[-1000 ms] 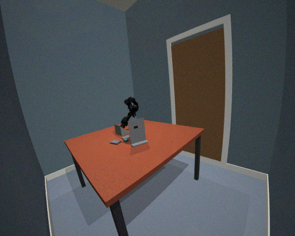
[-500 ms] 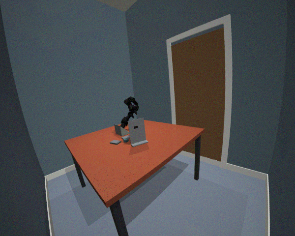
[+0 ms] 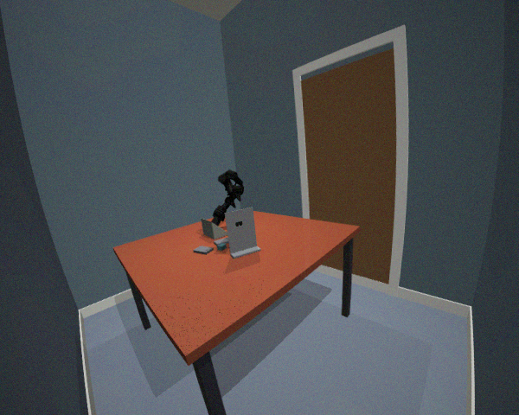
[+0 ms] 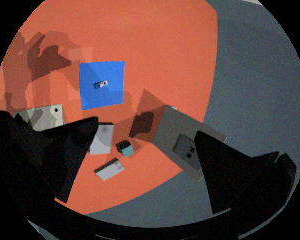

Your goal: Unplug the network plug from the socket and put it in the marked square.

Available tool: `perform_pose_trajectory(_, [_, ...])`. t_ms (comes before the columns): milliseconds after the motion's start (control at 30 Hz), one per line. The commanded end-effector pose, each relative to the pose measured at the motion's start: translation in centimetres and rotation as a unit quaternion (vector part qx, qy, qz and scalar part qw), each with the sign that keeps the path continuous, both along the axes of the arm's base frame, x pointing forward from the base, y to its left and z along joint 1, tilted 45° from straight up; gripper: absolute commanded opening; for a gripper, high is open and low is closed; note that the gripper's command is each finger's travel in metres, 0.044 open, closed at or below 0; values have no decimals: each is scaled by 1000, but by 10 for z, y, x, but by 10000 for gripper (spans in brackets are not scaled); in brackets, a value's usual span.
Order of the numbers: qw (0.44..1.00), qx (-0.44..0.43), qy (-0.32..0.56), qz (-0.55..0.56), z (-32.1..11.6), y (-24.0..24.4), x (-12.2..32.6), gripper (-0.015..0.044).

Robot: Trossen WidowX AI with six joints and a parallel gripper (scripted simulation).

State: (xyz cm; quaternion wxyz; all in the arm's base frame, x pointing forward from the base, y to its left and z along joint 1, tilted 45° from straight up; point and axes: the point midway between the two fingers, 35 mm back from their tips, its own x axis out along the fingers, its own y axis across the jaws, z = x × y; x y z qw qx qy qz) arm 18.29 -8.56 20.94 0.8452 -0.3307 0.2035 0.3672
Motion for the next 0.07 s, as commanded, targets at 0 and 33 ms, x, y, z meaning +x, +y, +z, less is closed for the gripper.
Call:
perform_pose_trajectory(0, [1000,1,-3,1,1,0,0,440])
perform_pose_trajectory(33, [1000,1,-3,1,1,0,0,440])
